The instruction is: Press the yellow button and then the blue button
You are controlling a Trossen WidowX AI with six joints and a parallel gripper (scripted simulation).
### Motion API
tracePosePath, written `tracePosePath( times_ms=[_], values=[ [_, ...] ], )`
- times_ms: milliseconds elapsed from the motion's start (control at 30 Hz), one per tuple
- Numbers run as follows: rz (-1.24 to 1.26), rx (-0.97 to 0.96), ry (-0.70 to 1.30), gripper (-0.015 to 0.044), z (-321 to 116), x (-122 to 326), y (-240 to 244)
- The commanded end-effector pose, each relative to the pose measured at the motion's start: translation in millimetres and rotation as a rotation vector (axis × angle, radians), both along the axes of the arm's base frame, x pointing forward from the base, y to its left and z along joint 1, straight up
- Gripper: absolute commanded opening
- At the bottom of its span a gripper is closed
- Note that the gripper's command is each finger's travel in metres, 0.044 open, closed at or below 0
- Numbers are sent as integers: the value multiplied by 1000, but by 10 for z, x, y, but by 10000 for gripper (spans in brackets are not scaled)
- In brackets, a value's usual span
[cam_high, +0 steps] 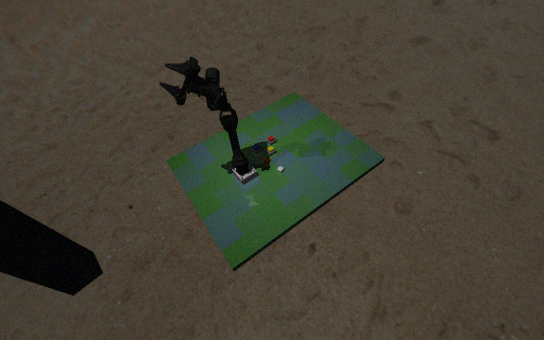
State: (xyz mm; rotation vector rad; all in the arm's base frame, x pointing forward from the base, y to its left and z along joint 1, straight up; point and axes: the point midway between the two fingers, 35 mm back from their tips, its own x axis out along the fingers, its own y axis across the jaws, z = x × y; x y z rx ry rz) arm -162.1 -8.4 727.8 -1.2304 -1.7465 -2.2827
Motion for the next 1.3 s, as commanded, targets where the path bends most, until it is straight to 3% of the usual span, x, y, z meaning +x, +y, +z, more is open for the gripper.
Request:
tracePosePath(
  times_ms=[0,300,533,900,1267],
  values=[
    [4,5,-2,400,-3,-6,-16],
    [236,318,-95,400,-223,-152,-1059],
    [546,665,-98,400,-651,169,-2290],
    [989,1172,16,400,-1638,1461,-3527],
    [1359,1663,235,400,-2841,3066,-3685]
  ],
)
